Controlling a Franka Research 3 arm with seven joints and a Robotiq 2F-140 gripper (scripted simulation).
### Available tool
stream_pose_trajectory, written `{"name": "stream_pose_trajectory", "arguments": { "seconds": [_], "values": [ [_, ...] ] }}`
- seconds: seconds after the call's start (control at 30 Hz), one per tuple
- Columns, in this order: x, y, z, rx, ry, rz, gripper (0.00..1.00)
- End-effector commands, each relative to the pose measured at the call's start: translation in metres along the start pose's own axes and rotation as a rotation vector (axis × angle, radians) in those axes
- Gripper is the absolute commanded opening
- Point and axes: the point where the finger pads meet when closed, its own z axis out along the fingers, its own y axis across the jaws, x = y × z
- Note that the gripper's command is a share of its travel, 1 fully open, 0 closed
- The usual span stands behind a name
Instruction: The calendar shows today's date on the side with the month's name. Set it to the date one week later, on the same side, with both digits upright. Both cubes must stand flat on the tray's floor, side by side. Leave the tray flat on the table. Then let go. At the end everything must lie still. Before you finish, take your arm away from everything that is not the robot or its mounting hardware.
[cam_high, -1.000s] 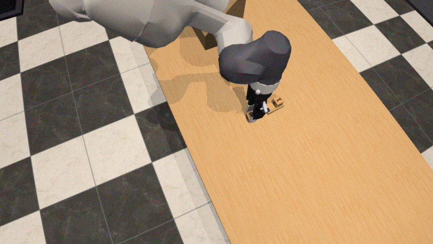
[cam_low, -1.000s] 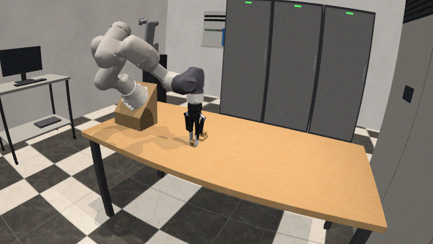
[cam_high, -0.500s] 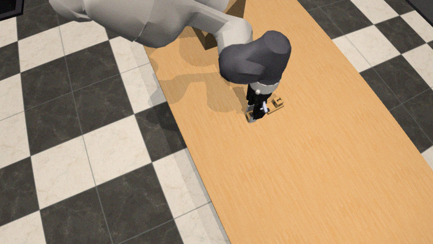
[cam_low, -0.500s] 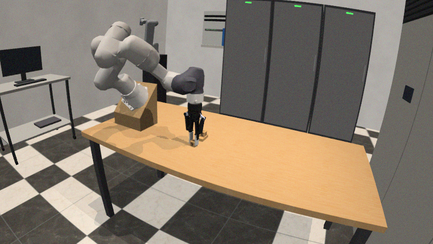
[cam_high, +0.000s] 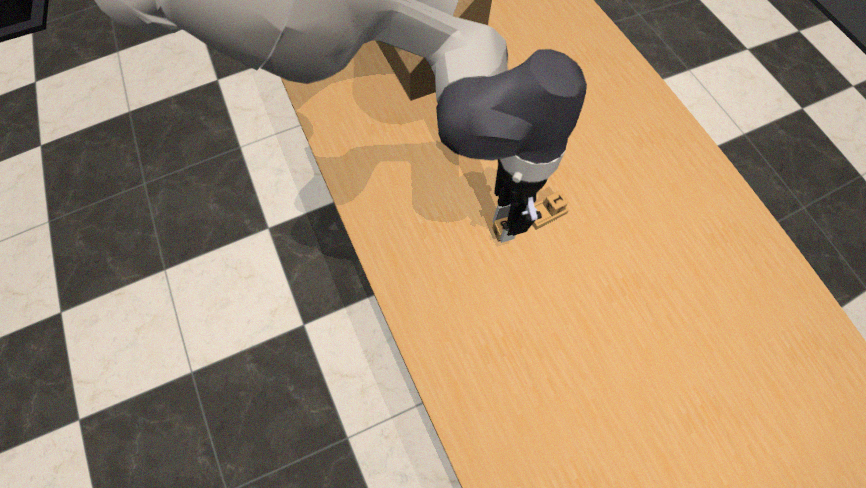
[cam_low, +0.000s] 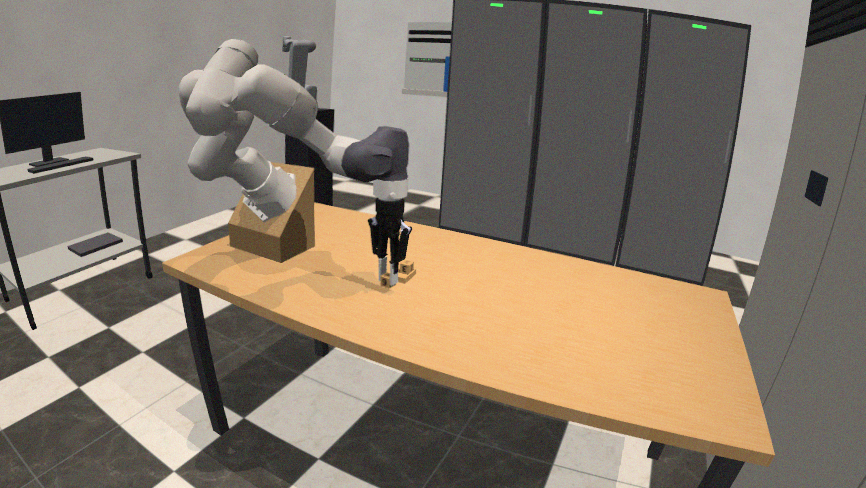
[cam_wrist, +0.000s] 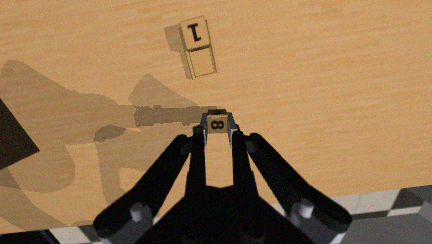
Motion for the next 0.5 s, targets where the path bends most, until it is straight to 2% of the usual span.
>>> {"name": "stream_pose_trajectory", "arguments": {
  "seconds": [0.0, 0.27, 0.37, 0.47],
  "values": [
    [0.0, -0.001, -0.011, 0.004, -0.004, -0.009, 0.17],
    [0.0, -0.001, -0.067, 0.004, -0.004, -0.009, 0.17],
    [0.0, -0.001, -0.077, 0.004, -0.004, -0.009, 0.17],
    [0.0, -0.001, -0.079, 0.004, -0.004, -0.009, 0.17]
  ]
}}
